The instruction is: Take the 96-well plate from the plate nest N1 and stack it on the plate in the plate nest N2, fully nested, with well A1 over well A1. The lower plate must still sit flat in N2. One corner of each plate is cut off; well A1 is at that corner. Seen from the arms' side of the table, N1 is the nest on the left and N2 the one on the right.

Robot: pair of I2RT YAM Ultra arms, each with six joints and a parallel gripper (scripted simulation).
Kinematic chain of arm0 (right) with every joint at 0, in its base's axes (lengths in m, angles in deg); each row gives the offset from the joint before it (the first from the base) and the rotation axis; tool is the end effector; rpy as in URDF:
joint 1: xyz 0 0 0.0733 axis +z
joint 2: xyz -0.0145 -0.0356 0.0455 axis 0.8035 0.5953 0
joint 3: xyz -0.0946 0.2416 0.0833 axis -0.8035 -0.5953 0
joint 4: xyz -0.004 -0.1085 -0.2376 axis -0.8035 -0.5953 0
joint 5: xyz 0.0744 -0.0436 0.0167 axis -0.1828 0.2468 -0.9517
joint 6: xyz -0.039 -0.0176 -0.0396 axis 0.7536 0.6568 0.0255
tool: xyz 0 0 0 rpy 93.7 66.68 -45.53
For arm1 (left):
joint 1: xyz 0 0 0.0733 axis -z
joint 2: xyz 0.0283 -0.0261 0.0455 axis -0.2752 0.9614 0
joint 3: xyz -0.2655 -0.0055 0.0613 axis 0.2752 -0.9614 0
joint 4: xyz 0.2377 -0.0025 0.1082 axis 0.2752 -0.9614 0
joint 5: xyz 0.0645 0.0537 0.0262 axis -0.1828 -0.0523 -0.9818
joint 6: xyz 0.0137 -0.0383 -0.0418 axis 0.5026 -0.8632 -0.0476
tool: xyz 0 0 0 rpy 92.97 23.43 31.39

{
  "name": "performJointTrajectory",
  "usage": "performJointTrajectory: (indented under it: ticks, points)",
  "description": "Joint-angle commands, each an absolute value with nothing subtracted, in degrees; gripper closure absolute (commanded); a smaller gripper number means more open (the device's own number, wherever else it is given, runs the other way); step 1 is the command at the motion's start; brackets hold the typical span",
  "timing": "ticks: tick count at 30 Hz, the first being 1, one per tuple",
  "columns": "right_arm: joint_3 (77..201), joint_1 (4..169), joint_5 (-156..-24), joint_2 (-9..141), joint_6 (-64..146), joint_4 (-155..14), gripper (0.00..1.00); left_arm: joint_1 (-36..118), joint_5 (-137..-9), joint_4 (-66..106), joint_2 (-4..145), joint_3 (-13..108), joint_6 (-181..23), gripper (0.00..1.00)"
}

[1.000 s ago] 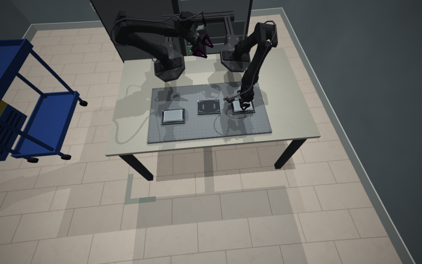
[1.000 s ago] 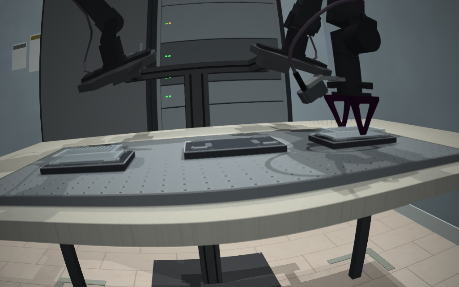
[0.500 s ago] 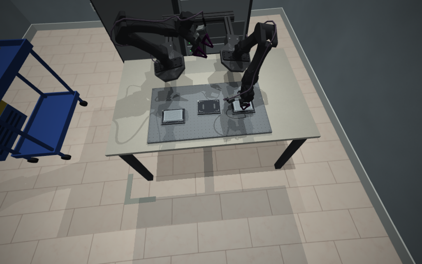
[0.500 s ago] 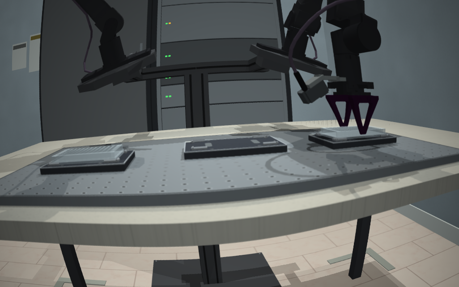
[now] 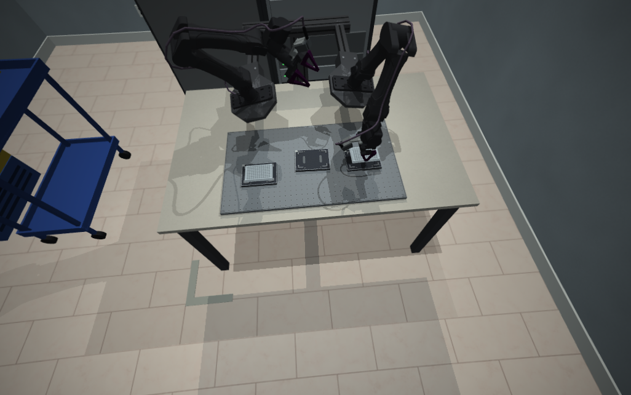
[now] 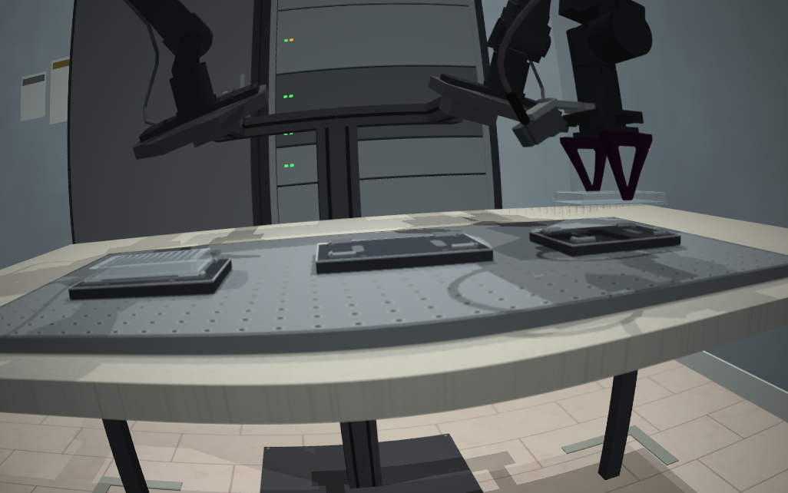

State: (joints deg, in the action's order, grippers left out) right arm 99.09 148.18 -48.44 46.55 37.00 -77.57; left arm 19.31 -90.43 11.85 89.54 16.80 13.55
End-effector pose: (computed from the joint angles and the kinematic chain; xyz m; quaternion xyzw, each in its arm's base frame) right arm 0.0056 0.2256 0.2097 -0.5297 0.7015 0.0996 0.4663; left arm 0.2847 -0.0048 0.0851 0.7024 0.6824 0.2007 0.0246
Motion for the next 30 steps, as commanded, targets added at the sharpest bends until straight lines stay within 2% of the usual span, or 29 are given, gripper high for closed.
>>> performJointTrajectory:
  ticks: [1, 5, 12, 14, 20, 30]
  points:
    - [99.0, 148.4, -48.3, 45.7, 36.9, -77.3, 0.00, 20.9, -91.3, 9.1, 88.3, 17.2, 10.4, 0.21]
    - [99.0, 148.4, -48.3, 45.7, 36.9, -77.3, 0.00, 25.4, -93.2, 8.7, 90.0, 17.2, 2.2, 0.21]
    - [99.0, 148.4, -48.3, 45.7, 36.9, -77.3, 0.00, 43.1, -95.9, 6.8, 97.7, 20.8, -14.7, 0.21]
    - [99.0, 148.4, -48.3, 45.7, 36.9, -77.3, 0.00, 43.1, -95.9, 6.8, 97.7, 20.8, -14.7, 0.21]
    - [99.0, 148.4, -48.3, 45.7, 36.9, -77.3, 0.00, 54.8, -97.0, 2.1, 106.6, 29.8, -25.0, 0.21]
    - [99.0, 148.4, -48.3, 45.7, 36.9, -77.3, 0.00, 61.7, -98.0, -3.1, 114.4, 40.0, -27.6, 0.21]
